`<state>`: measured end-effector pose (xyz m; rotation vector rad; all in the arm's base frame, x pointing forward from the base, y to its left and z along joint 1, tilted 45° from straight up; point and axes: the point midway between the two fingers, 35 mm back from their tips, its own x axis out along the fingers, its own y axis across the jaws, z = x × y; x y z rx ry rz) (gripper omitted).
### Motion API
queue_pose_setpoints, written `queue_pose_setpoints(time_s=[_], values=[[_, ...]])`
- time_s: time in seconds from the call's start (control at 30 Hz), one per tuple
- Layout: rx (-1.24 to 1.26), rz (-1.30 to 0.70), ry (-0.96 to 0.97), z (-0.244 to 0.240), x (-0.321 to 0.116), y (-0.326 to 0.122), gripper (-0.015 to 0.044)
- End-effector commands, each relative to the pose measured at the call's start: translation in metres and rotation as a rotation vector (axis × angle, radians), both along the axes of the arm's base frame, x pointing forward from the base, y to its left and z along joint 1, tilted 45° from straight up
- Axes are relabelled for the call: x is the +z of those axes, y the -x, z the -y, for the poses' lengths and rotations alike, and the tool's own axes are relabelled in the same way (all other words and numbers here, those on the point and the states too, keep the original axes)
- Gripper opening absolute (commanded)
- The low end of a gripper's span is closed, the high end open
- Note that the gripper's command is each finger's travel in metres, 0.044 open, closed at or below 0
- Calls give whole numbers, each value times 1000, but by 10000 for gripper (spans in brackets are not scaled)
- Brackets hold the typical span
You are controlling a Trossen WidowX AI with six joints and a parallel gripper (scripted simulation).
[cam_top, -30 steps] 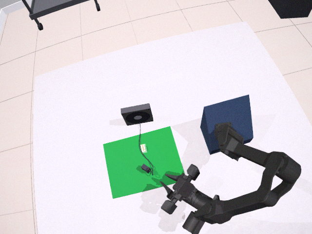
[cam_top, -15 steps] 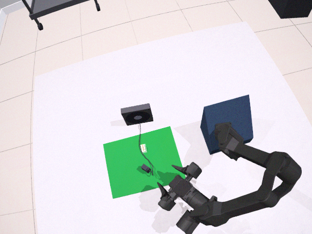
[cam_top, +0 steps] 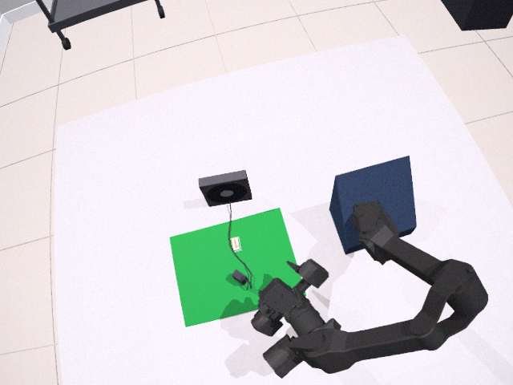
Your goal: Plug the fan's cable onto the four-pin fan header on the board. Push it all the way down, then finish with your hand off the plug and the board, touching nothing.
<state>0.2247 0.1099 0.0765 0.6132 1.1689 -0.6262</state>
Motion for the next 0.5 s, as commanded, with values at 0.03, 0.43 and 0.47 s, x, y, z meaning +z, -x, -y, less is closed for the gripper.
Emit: queue_pose_setpoints(time_s=[0.03, 0.43, 0.47], values=[[40, -98, -48, 2, -1, 0, 440], [112, -278, -197, 8, -1, 0, 440], [118, -290, -212, 9, -1, 0, 440]])
